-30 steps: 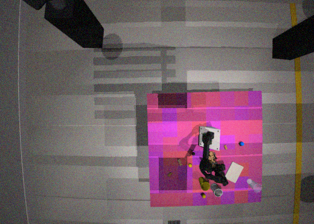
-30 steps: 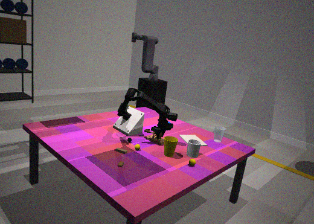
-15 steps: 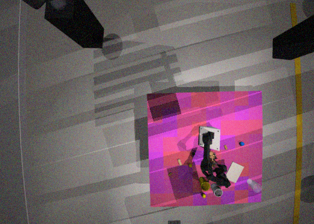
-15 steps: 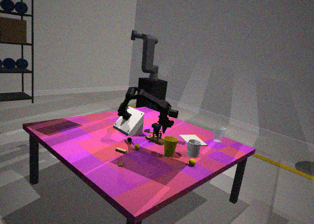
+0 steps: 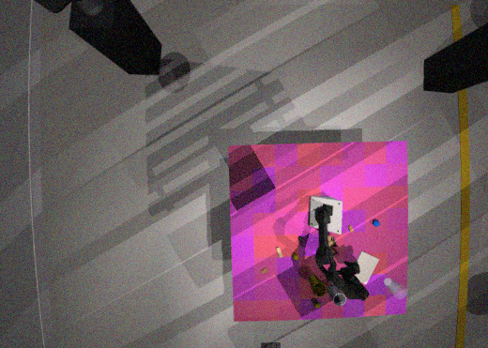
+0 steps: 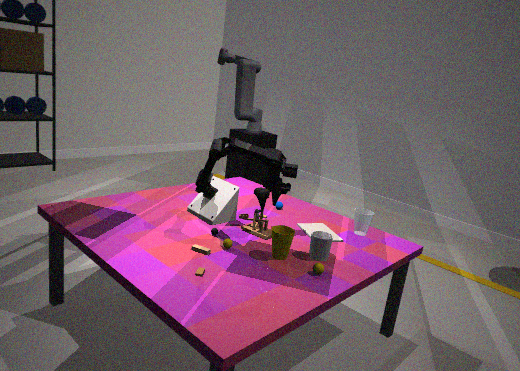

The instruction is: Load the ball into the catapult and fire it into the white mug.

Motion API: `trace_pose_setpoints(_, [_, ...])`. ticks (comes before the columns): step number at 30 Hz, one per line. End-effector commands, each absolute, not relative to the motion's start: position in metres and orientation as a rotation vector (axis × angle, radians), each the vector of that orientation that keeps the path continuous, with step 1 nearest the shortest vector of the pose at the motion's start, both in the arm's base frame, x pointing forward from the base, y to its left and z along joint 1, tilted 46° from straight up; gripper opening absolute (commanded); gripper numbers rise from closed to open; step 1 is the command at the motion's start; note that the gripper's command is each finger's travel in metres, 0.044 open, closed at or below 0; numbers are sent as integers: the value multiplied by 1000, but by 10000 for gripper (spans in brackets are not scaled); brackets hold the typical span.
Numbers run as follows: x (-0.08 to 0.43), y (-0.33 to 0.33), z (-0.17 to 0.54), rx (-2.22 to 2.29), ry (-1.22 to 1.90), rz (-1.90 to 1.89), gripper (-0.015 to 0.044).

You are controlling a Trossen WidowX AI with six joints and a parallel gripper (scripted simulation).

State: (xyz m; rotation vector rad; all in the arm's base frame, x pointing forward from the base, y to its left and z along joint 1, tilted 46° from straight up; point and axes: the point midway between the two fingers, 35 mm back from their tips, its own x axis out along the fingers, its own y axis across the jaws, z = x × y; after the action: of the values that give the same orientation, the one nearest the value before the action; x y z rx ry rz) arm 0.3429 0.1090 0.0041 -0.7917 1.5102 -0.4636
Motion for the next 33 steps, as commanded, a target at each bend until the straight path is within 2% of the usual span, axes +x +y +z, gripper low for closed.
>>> trace_pose_setpoints(1, [341, 142, 30, -786, 1494, -449, 440])
trace_pose_setpoints(3, [340, 147, 36, -785, 1493, -449, 440])
trace_pose_setpoints(4, [344, 127, 23, -784, 1495, -455, 414])
trace_pose_setpoints(8, [342, 79, 47, -756, 1492, -455, 309])
trace_pose_setpoints(9, [340, 65, 53, -748, 1491, -457, 300])
trace_pose_setpoints(14, [315, -4, 79, -719, 1479, -480, 300])
trace_pose_setpoints(21, [254, -84, 95, -701, 1462, -549, 300])
trace_pose_setpoints(33, [241, -103, 88, -701, 1461, -558, 300])
